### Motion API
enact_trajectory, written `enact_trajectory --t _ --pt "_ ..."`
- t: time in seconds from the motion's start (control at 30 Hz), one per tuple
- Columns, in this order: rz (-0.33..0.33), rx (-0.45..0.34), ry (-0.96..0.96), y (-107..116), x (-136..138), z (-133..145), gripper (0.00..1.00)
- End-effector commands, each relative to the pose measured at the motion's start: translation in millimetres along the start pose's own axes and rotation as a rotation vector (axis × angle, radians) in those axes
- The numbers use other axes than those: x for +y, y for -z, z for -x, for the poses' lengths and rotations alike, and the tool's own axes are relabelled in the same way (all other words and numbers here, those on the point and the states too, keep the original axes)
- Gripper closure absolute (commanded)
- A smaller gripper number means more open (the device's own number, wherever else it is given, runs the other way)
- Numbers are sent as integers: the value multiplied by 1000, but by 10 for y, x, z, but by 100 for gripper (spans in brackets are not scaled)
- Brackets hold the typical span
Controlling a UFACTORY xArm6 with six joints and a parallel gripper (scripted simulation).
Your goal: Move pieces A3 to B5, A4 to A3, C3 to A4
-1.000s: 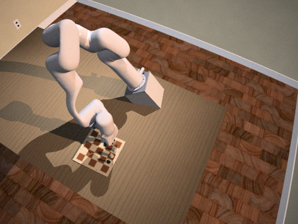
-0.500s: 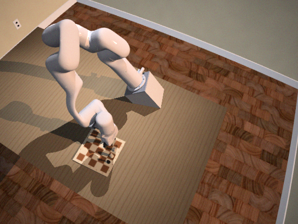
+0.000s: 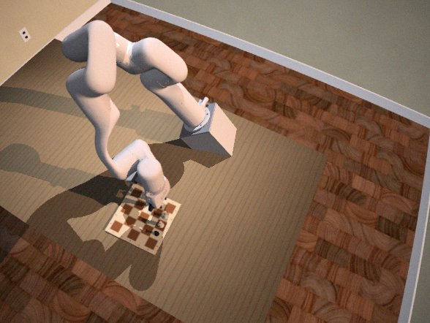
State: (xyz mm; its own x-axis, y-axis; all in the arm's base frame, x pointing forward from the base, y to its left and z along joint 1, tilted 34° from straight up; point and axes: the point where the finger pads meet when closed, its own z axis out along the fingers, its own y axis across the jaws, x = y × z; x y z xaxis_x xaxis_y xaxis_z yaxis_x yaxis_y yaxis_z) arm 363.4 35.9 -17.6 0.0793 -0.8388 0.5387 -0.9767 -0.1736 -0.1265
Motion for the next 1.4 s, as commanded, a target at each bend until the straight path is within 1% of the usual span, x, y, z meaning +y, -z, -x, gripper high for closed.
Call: enact_trajectory --t 0.0,0.2,0.33,0.47,0.63,0.67,1.37 --pt "-1 0 0 137 -9 -2 66" --pt "-1 0 0 460 -9 -2 66" --pt "-1 0 0 630 -9 -2 66" --pt "-1 0 0 711 -9 -2 66" --pt "-1 0 0 720 -9 -2 66" --pt "-1 0 0 720 -9 -2 0" --pt "-1 0 0 722 -9 -2 0"
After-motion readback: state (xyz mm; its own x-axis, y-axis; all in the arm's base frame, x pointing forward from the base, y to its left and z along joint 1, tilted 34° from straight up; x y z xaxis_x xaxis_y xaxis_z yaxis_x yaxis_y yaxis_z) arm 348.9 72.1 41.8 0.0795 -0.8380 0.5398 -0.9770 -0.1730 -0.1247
